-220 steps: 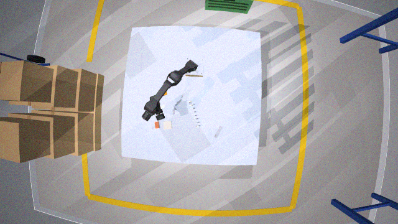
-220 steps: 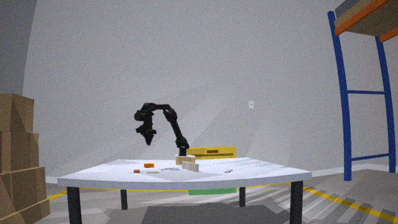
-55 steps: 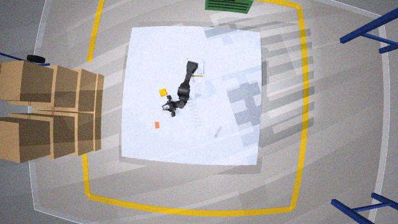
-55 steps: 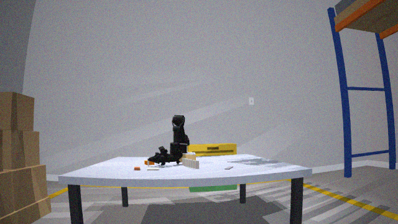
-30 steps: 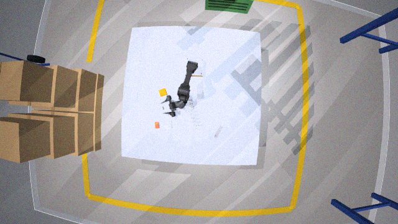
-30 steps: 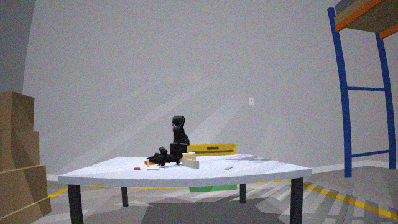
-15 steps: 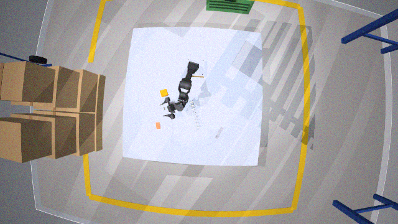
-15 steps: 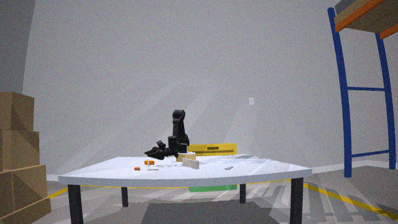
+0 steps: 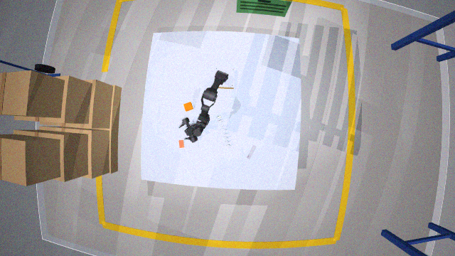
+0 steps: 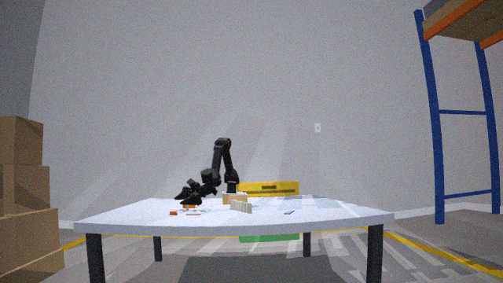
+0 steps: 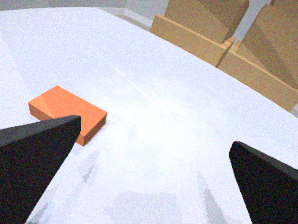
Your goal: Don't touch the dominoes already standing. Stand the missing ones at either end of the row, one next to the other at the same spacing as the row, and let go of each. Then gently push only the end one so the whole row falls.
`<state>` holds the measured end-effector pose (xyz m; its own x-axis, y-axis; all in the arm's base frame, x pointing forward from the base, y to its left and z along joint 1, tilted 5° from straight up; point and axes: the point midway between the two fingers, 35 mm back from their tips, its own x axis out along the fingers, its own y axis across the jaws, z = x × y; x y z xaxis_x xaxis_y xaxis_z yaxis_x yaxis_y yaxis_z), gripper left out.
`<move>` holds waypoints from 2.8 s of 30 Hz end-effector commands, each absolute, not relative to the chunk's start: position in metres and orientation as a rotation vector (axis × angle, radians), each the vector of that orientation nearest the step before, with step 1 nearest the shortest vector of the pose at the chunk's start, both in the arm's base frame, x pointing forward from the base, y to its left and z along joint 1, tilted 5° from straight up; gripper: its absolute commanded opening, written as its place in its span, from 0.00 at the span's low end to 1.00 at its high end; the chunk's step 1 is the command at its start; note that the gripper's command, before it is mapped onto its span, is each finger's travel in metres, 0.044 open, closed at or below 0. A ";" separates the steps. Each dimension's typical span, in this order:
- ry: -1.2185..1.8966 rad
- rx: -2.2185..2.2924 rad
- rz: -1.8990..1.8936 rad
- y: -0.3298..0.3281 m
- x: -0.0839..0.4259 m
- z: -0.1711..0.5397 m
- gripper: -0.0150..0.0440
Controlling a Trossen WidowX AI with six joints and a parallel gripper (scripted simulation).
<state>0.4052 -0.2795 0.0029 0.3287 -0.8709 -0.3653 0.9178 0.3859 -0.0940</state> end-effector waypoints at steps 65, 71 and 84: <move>1.297 1.101 -0.975 -0.264 0.348 0.008 1.00; 1.297 1.101 -0.975 -0.265 0.348 0.005 1.00; 1.297 1.101 -0.975 -0.264 0.348 -0.007 0.87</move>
